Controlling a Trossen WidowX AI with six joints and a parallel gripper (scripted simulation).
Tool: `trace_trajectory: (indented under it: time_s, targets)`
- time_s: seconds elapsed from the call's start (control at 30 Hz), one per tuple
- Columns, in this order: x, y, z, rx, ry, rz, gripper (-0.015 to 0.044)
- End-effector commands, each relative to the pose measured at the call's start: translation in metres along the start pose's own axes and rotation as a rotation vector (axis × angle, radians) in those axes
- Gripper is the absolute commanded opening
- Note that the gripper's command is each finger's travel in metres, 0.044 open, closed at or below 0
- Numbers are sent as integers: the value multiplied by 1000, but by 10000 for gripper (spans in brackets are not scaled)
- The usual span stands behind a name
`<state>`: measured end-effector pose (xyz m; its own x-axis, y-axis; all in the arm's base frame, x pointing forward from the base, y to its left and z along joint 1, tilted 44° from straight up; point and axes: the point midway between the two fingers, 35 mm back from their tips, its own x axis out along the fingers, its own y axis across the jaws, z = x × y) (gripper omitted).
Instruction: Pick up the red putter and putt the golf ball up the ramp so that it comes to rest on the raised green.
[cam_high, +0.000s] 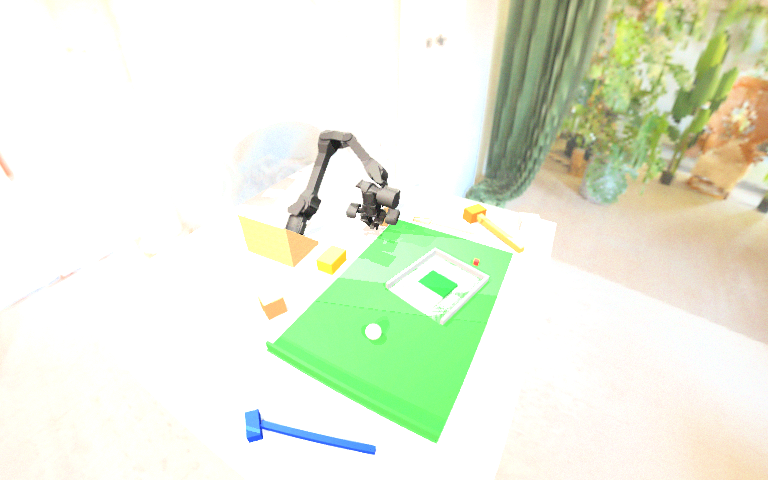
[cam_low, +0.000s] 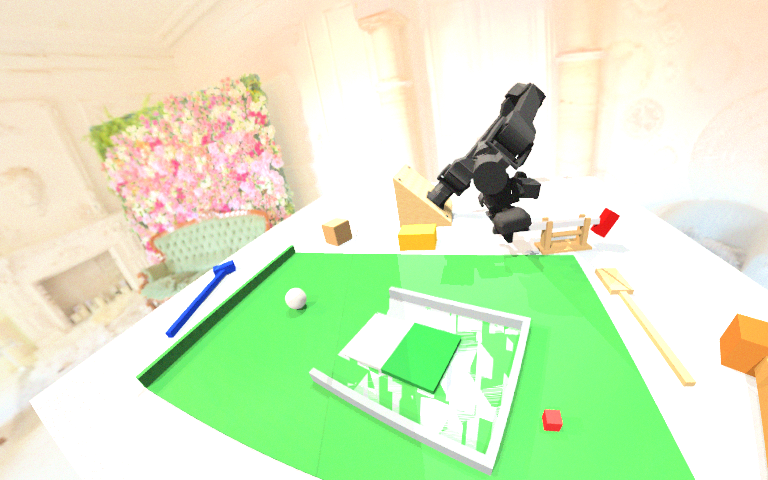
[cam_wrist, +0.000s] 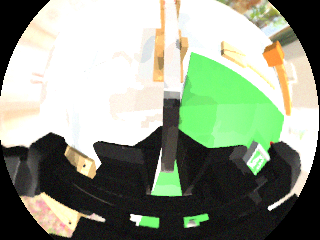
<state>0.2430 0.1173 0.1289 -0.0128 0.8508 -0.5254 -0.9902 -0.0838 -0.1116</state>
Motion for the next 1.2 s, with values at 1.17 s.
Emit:
trace_trajectory:
  time_s: [1.17]
  targets:
    - [-118, -21, -49, 435, 127, -134, 0]
